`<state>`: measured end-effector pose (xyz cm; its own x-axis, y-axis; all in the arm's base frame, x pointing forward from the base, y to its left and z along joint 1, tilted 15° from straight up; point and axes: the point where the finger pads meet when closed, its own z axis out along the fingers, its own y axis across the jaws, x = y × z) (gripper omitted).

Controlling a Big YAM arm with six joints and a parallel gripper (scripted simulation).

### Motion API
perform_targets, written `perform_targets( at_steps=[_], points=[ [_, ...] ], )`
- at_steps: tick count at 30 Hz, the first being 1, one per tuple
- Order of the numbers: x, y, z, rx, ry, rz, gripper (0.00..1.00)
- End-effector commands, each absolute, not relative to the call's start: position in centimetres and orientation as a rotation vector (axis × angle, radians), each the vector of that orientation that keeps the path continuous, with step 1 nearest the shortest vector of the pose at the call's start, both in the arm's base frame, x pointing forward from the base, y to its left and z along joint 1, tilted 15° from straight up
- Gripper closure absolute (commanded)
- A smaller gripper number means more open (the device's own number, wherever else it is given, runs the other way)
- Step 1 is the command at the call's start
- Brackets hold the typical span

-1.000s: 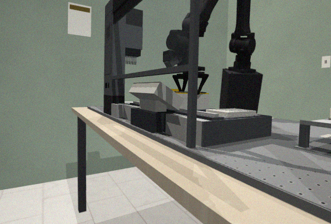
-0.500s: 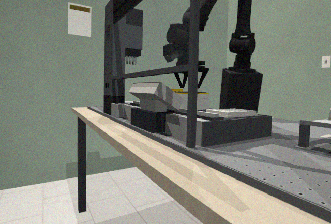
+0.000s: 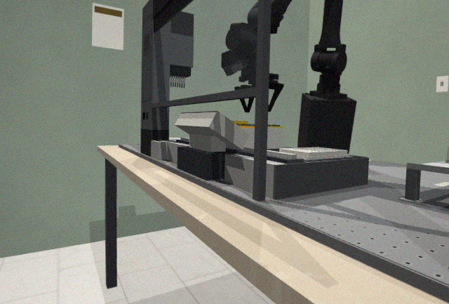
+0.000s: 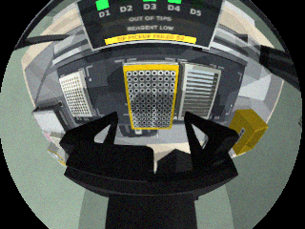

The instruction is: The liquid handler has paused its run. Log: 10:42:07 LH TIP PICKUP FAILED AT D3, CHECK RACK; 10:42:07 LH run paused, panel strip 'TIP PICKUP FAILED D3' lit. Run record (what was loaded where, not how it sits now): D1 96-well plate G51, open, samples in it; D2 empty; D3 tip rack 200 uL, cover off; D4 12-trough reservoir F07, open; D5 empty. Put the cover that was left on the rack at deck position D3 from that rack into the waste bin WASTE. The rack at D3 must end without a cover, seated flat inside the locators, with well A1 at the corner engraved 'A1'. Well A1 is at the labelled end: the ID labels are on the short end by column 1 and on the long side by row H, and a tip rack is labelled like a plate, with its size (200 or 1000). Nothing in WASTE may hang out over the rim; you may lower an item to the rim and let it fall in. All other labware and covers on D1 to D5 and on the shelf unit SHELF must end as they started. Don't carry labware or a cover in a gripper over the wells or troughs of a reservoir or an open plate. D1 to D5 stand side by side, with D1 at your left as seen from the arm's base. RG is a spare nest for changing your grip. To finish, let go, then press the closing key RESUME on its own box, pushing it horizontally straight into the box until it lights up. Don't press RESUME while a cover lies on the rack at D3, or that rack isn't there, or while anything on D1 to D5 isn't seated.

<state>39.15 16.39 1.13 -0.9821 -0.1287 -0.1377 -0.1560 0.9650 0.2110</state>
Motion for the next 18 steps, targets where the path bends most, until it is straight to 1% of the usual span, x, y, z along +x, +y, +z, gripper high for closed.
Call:
perform_targets(
  at_steps=[1, 18],
  points=[
    [41.4, 16.4, 4.2, -0.233, 2.93, 0.351, 0.0],
    [41.1, 15.8, 6.8, -0.233, 2.928, 0.351, 0.0]
  ],
)
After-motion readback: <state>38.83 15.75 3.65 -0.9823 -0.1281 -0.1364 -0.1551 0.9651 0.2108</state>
